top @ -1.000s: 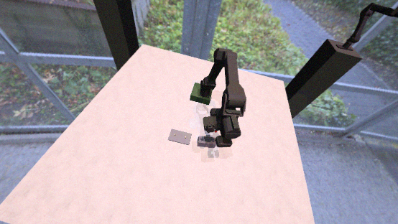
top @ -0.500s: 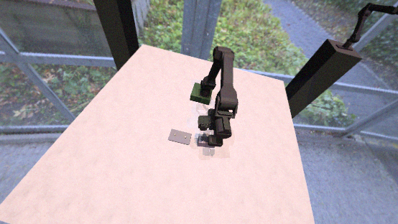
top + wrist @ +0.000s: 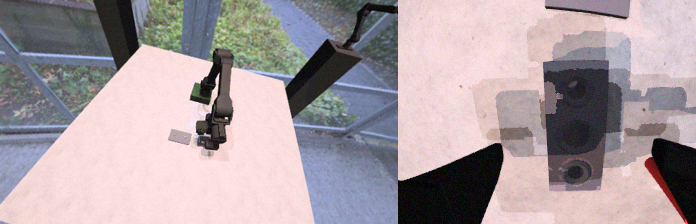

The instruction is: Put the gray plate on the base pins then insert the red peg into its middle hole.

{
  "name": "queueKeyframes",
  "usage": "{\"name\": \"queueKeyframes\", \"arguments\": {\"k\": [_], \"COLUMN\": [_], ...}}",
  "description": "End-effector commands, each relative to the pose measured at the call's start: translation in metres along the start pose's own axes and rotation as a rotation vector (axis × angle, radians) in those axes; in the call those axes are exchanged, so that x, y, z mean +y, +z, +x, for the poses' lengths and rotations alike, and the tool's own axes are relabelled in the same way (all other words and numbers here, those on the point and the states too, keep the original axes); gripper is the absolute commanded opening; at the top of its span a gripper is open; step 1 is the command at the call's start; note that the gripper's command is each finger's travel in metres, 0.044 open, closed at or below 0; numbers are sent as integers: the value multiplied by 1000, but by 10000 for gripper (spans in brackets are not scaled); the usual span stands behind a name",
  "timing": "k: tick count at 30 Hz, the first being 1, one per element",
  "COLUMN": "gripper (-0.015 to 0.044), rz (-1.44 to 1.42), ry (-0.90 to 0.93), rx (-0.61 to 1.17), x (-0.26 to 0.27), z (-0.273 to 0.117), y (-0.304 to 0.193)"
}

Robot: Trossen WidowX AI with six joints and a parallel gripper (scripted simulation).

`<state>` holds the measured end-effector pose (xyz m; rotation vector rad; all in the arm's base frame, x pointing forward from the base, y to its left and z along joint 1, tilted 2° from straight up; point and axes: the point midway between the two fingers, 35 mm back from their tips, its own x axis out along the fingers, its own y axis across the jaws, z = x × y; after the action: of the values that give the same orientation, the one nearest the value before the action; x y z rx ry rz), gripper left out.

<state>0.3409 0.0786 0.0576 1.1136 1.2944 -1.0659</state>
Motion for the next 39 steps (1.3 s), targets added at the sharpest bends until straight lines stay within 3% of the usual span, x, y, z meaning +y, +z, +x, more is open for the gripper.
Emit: {"name": "queueKeyframes", "arguments": {"k": [1,38,39], "gripper": [440,440,414], "rz": [1,1,1], "ry": [-4,-5,-5], "rx": [3,3,3], "x": [0,-1,-1], "z": [6,64,64], "y": [0,0,0]}}
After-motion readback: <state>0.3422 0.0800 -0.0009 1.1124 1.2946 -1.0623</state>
